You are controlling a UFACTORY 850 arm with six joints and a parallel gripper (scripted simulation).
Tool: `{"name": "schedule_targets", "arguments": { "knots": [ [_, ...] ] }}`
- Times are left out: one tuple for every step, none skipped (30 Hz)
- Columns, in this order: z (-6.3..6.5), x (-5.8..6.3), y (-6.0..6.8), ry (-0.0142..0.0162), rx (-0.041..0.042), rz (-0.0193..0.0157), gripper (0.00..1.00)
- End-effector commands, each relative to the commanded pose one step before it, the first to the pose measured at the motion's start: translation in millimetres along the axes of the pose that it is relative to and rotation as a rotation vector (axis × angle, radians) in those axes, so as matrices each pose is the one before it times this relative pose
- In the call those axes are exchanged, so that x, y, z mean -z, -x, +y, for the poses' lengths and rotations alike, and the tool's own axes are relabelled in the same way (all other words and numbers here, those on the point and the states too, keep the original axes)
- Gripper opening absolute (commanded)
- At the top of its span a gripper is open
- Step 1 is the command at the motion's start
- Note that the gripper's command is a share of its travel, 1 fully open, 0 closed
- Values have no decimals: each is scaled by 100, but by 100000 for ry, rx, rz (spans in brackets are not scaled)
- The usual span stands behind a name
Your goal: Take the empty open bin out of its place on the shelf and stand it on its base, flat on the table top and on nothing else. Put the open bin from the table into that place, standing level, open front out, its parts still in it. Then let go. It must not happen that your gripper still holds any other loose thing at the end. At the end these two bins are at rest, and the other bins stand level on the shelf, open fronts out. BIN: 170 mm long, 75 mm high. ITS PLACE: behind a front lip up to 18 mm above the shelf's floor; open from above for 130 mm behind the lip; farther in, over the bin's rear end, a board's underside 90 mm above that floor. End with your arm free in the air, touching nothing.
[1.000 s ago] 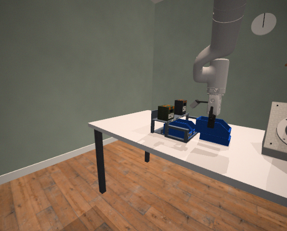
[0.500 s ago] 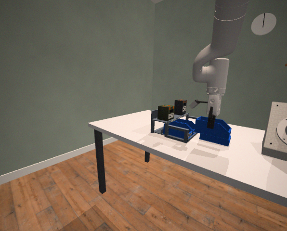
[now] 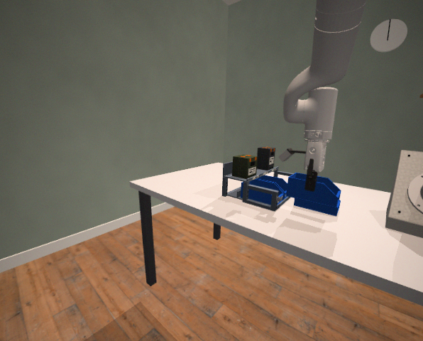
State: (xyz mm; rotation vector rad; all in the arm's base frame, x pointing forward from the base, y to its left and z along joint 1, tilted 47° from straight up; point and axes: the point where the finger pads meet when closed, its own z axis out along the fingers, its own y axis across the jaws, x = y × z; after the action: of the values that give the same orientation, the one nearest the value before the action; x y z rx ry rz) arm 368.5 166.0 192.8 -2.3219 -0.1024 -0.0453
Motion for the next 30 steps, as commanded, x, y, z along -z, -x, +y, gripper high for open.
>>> {"name": "schedule_targets", "arguments": {
  "knots": [
    [-9, -746, -58, 5, 45, 122, 0],
    [-1, -221, 1, 2, -1, -1, 0],
    [-2, -237, -1, -2, 1, 1, 0],
    [-1, -252, 1, 2, -1, -1, 0],
    [-2, -264, -1, -2, 0, 1, 0],
    [-1, -276, 1, 2, 0, -1, 0],
    [0, 0, 0, 0, 0, 0, 0],
    [0, 0, 0, 0, 0, 0, 0],
    [-2, -285, 0, -2, 0, 1, 0],
    [-2, -293, 1, 1, 0, 0, 0],
    [-2, -298, 1, 1, 0, 0, 0],
    [-2, -301, 0, -1, 0, 0, 0],
    [-1, -303, 1, 2, 0, 0, 0],
    [-2, -303, 0, -2, 0, 0, 0],
    [-2, -300, 0, 0, 0, 0, 0],
    [-1, -296, 1, 2, 0, 0, 0],
    [-2, -290, 0, -2, 0, 0, 0],
    [-1, -281, 1, 2, 0, 0, 0],
    [-2, -271, 0, -2, 0, 0, 0],
    [-1, -260, 1, 1, 0, 0, 0],
    [-2, -246, 0, -1, 0, 0, 0],
    [-1, -232, 1, 1, 0, 0, 0],
    [-2, -216, 0, -1, 0, 0, 0],
    [0, 0, 0, 0, 0, 0, 0],
    [0, 0, 0, 0, 0, 0, 0],
    [-1, -198, 1, 2, 0, 0, 0],
    [-2, -180, -1, -2, 0, 0, 0],
    [-1, -162, 0, 0, 0, 0, 0],
    [0, -142, 1, 2, 0, 0, 0],
    [-1, -123, 0, -2, 0, 0, 0]
  ]
}}
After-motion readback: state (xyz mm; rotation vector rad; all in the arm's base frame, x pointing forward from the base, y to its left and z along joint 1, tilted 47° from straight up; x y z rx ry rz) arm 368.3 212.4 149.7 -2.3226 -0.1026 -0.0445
